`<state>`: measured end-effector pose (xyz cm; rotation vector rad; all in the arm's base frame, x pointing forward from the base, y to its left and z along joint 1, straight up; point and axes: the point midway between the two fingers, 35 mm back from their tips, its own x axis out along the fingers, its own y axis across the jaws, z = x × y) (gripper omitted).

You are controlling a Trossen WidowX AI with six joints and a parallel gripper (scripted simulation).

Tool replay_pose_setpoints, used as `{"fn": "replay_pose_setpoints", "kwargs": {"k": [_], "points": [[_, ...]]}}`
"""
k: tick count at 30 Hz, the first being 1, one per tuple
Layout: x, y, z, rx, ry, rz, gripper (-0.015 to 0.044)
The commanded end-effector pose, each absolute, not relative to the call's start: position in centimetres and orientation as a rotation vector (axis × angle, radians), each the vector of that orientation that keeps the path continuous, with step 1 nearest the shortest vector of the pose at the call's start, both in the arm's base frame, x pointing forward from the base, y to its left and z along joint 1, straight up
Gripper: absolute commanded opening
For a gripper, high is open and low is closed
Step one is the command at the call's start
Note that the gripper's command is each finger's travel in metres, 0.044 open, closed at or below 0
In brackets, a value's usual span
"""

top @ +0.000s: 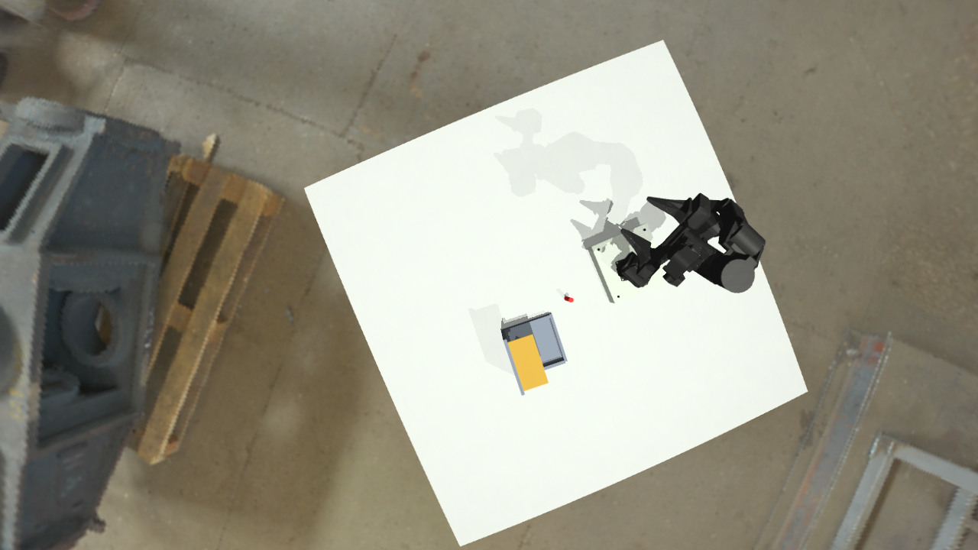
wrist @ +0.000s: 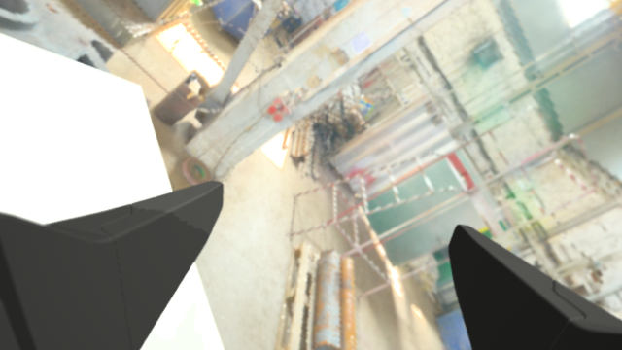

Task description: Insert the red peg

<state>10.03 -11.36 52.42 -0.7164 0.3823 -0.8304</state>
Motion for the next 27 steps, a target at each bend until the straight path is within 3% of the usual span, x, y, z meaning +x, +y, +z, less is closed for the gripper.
{"fn": "replay_pose_setpoints", "kwargs": {"k": [1, 27], "points": [[10.1, -11.3, 52.4, -0.72, 0.384, -0.828, 0.0426], [17.9, -5.8, 44.8, -1.171, 0.568, -0.529, 0.044]]}}
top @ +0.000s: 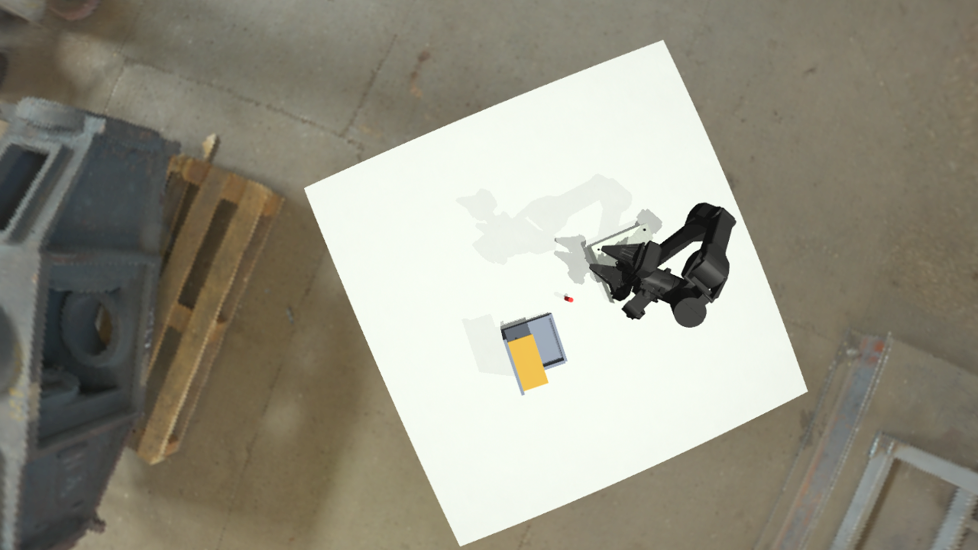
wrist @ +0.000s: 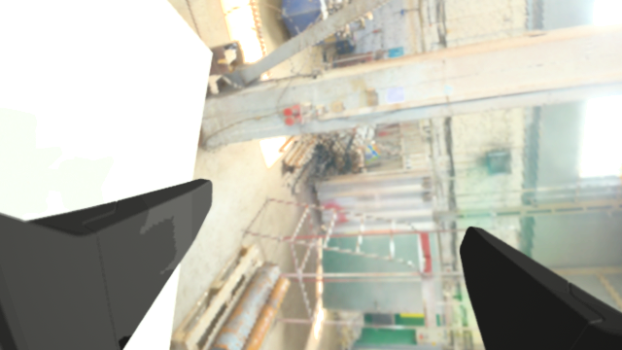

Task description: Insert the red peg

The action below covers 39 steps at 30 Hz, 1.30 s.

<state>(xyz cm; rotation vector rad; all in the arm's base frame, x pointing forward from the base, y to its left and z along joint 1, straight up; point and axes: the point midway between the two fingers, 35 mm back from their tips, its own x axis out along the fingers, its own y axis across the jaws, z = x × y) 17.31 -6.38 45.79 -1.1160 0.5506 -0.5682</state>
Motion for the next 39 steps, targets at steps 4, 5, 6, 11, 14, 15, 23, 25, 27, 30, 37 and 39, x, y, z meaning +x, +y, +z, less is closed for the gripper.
{"fn": "replay_pose_setpoints", "kwargs": {"k": [4, 5, 6, 11, 14, 15, 23, 25, 27, 30, 37, 39], "points": [[19.0, -4.9, 43.3, -1.264, 0.598, -0.469, 0.044], [19.2, -4.7, 42.9, -1.287, 0.605, -0.454, 0.044], [19.5, -4.5, 42.5, -1.31, 0.612, -0.438, 0.044], [20.6, -3.4, 40.4, -1.424, 0.644, -0.357, 0.044], [21.1, -2.7, 39.0, -1.492, 0.662, -0.307, 0.044], [21.3, -2.5, 38.6, -1.515, 0.667, -0.291, 0.044], [22.5, -1.0, 34.9, -1.697, 0.708, -0.152, 0.044], [22.8, -0.6, 33.9, -1.743, 0.716, -0.116, 0.044], [23.0, -0.3, 32.9, -1.787, 0.724, -0.079, 0.044], [23.2, 0.2, 31.4, -1.854, 0.734, -0.023, 0.044], [23.6, 1.3, 27.9, -2.008, 0.751, 0.114, 0.044], [23.7, 1.5, 26.8, -2.051, 0.754, 0.154, 0.044]]}}
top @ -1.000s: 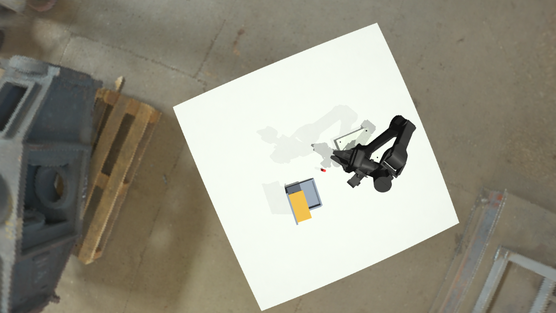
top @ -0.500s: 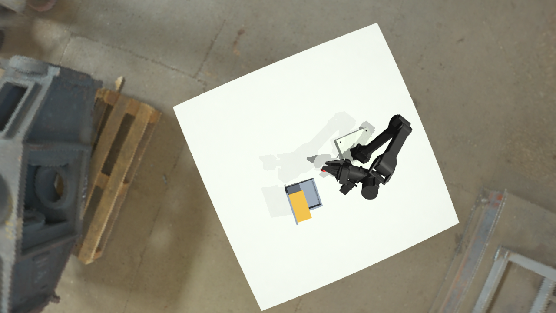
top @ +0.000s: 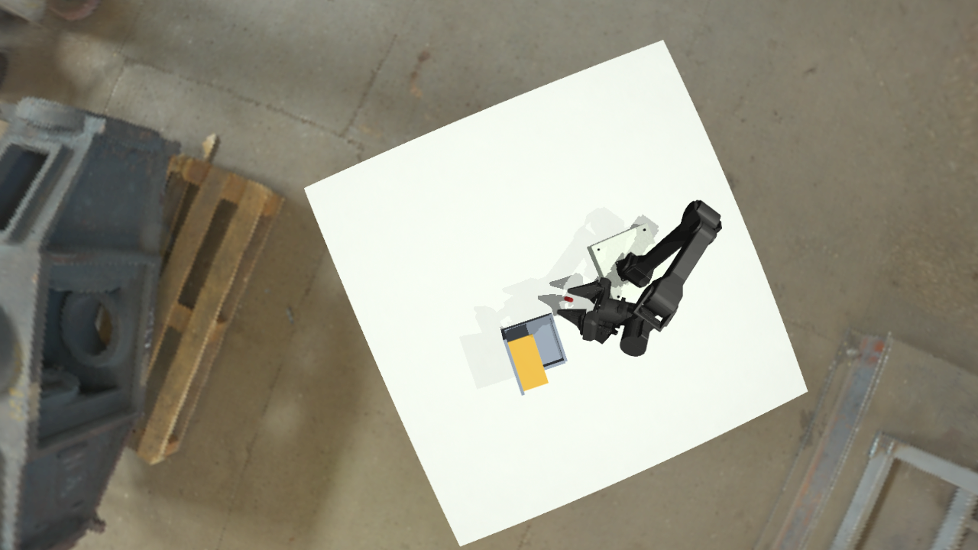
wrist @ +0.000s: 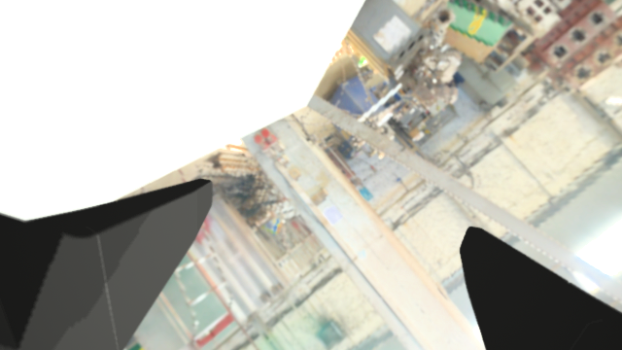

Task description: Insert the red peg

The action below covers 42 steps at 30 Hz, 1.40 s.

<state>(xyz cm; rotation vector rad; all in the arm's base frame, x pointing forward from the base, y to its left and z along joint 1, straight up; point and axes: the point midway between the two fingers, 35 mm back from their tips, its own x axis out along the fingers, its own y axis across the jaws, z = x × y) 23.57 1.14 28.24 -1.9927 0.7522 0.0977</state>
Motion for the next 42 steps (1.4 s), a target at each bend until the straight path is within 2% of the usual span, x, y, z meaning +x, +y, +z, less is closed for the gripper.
{"fn": "replay_pose_setpoints", "kwargs": {"k": [1, 34, 39, 42], "points": [[23.7, 1.7, 26.3, -2.072, 0.755, 0.175, 0.044], [20.3, 3.1, 9.1, -2.707, 0.654, 0.943, 0.044], [20.0, 3.1, 8.4, -2.731, 0.642, 0.983, 0.044], [20.3, 3.0, 8.4, -2.732, 0.641, 0.982, 0.0361]]}}
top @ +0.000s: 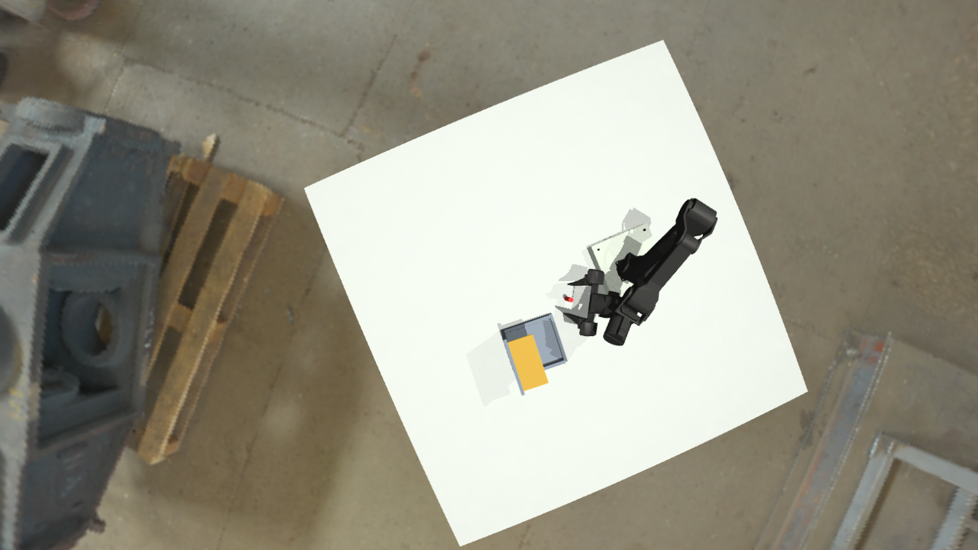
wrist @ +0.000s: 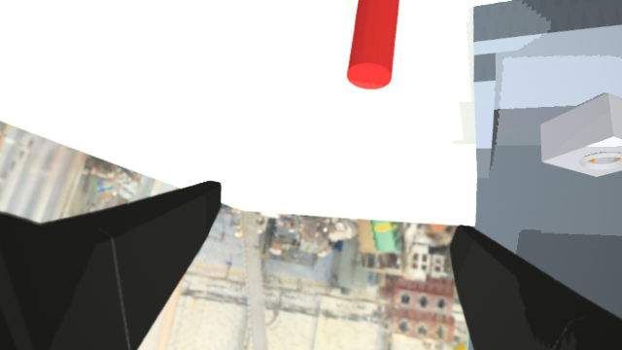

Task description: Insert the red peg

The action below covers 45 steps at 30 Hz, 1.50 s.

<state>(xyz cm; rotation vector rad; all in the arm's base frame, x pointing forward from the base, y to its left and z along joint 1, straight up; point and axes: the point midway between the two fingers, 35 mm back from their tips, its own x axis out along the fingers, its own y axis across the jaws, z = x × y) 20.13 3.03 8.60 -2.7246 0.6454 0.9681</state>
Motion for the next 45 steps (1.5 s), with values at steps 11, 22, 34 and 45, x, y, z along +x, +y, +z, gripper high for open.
{"fn": "replay_pose_setpoints", "kwargs": {"k": [11, 22, 34, 45], "points": [[20.6, 3.2, 8.4, -2.732, 0.64, 0.982, 0.022], [20.8, 3.3, 7.5, -2.732, 0.64, 0.982, 0.022], [21.0, 3.6, 5.5, -2.732, 0.64, 0.982, 0.022], [21.0, 3.5, 3.7, -2.732, 0.64, 0.982, 0.022]]}}
